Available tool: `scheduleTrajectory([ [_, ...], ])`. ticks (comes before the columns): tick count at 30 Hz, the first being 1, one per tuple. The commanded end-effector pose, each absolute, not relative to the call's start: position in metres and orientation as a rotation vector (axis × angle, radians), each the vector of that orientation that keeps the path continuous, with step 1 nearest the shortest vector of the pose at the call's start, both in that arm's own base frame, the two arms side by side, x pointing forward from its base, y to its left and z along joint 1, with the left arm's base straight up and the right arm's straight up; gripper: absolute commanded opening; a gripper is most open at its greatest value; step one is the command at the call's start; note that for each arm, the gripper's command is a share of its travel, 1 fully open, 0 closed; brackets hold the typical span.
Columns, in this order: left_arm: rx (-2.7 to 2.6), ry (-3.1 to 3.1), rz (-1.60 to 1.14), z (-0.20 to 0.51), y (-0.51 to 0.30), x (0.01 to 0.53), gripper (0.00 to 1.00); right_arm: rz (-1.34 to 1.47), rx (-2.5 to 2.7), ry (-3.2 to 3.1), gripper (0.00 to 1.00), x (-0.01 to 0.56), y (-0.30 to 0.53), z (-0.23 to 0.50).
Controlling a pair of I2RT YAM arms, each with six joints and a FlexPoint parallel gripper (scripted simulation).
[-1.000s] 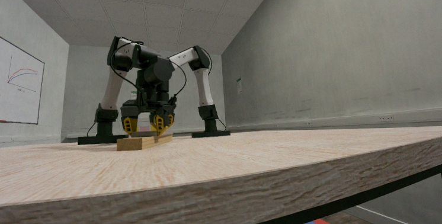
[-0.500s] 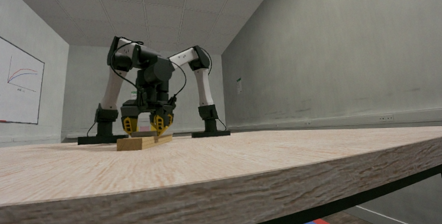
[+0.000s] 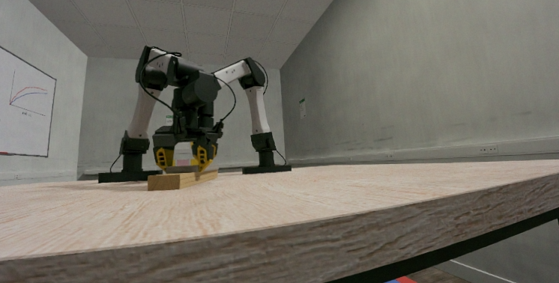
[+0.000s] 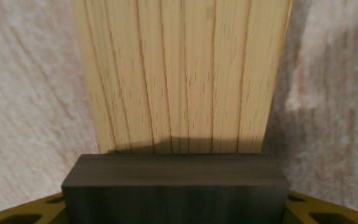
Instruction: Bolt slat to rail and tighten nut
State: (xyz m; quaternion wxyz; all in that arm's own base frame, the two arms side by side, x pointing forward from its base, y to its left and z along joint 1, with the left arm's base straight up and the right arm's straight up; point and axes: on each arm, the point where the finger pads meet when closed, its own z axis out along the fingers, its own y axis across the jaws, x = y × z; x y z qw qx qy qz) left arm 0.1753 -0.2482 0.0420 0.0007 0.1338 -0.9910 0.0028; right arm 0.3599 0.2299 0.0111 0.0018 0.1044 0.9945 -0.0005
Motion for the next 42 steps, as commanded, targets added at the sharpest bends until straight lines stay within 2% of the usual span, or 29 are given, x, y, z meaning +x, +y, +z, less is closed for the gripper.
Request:
scheduleTrajectory([
  [1,0.422,-3.123,0.036,0.0456,-0.2516,0.1781,0.14,0.021,0.328,3.103,0.68,0.3629,0.2333,0.0180],
  [23,0.409,-3.126,0.041,0.0456,-0.2523,0.1786,0.14,0.021,0.328,3.103,0.68,0.3629,0.2333,0.0180],
  [42,-0.620,-3.093,0.023,0.0442,-0.2543,0.1800,0.14,0.021,0.328,3.103,0.68,0.3629,0.2333,0.0180],
])
